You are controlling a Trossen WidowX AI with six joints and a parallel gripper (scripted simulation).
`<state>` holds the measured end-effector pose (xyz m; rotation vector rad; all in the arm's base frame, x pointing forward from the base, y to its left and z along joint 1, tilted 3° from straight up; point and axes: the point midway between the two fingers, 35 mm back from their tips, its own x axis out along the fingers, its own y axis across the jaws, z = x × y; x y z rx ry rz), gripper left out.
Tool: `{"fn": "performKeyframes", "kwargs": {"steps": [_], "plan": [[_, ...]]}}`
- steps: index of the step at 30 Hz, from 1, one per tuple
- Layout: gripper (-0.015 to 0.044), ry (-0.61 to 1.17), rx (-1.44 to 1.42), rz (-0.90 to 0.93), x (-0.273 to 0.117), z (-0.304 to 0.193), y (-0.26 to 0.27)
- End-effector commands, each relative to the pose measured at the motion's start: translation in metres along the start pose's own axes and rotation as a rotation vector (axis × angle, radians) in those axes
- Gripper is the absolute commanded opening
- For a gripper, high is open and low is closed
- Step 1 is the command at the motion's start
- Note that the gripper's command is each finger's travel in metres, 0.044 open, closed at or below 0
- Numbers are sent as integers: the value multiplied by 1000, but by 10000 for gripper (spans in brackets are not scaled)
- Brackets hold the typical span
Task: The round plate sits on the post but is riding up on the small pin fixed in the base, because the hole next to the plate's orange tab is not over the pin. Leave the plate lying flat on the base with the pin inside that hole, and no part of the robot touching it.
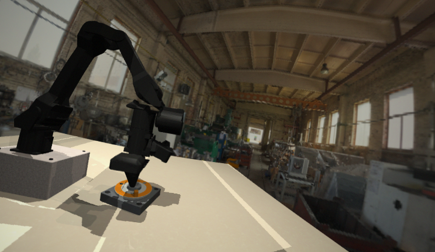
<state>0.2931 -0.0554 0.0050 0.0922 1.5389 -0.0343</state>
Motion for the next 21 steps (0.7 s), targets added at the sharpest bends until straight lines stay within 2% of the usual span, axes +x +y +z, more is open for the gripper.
{"fn": "performKeyframes", "kwargs": {"steps": [1,21], "plan": [[0,24,-2,10,21,-7,3],[0,23,-2,10,23,12,7]]}}
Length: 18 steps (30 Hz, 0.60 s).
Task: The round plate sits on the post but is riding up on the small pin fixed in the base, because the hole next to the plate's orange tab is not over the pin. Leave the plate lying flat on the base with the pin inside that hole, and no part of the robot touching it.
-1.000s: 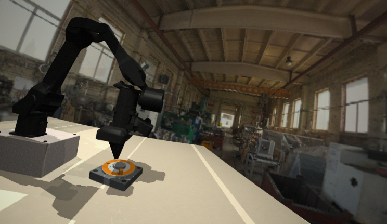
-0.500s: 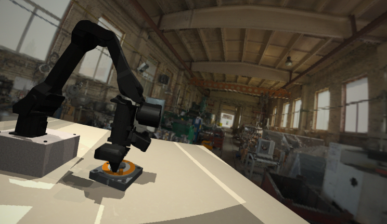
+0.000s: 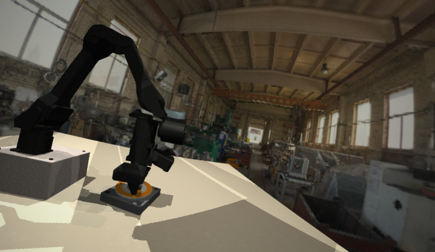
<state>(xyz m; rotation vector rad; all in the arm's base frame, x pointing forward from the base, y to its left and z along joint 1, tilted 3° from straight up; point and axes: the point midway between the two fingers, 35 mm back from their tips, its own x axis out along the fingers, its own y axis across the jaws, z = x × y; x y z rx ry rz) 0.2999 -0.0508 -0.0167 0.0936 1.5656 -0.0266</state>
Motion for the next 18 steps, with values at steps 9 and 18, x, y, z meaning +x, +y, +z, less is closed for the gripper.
{"fn": "performKeyframes", "kwargs": {"steps": [9,18], "plan": [[0,-5,1,6,1,17,8],[0,-5,1,6,0,27,17]]}}
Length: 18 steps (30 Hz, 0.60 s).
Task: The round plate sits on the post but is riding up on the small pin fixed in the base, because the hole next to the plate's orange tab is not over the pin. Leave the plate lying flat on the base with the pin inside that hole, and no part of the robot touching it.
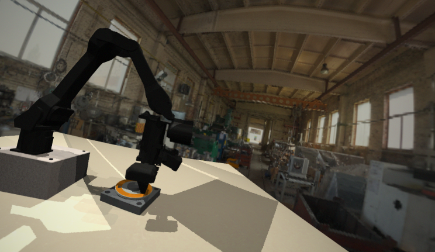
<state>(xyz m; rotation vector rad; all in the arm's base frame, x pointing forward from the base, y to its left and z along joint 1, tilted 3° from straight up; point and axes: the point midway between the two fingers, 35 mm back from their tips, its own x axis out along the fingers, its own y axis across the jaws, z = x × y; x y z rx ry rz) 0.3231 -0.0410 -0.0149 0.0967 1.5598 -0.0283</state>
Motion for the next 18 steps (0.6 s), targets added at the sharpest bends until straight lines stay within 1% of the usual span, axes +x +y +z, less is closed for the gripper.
{"fn": "performKeyframes", "kwargs": {"steps": [1,18], "plan": [[0,0,-2,5,1,6,6],[0,-1,-2,7,0,15,24]]}}
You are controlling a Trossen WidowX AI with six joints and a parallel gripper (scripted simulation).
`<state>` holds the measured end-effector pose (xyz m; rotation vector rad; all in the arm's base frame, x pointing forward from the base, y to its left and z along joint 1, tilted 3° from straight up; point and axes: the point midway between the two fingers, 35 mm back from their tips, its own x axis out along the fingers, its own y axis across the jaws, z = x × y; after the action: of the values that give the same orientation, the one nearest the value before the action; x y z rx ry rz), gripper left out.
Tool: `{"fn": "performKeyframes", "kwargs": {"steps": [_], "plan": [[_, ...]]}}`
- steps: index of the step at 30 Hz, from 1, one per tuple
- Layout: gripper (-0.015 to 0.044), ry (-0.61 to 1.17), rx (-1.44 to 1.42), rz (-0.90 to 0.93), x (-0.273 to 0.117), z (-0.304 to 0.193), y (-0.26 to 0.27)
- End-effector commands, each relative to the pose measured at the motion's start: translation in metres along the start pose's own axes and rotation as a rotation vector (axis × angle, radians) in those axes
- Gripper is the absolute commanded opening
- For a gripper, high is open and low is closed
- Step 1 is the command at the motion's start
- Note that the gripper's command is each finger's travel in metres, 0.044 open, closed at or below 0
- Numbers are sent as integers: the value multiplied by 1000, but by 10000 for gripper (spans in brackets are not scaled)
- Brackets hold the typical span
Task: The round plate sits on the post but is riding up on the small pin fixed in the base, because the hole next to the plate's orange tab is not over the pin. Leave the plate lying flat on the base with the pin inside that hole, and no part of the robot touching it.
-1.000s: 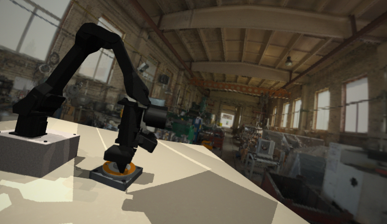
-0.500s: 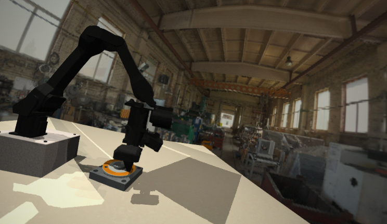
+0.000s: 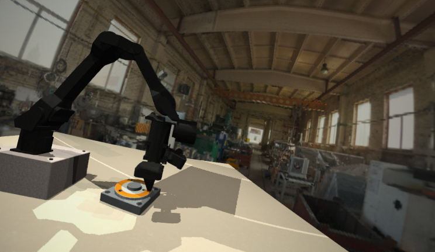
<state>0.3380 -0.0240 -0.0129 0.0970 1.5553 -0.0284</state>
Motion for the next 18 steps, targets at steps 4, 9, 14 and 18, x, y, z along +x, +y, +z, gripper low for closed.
{"fn": "performKeyframes", "kwargs": {"steps": [4,9,14,18], "plan": [[0,4,-2,7,0,3,10],[0,4,-2,7,-1,5,16],[0,4,-2,8,-1,5,22],[0,4,-2,8,-2,4,28]]}}
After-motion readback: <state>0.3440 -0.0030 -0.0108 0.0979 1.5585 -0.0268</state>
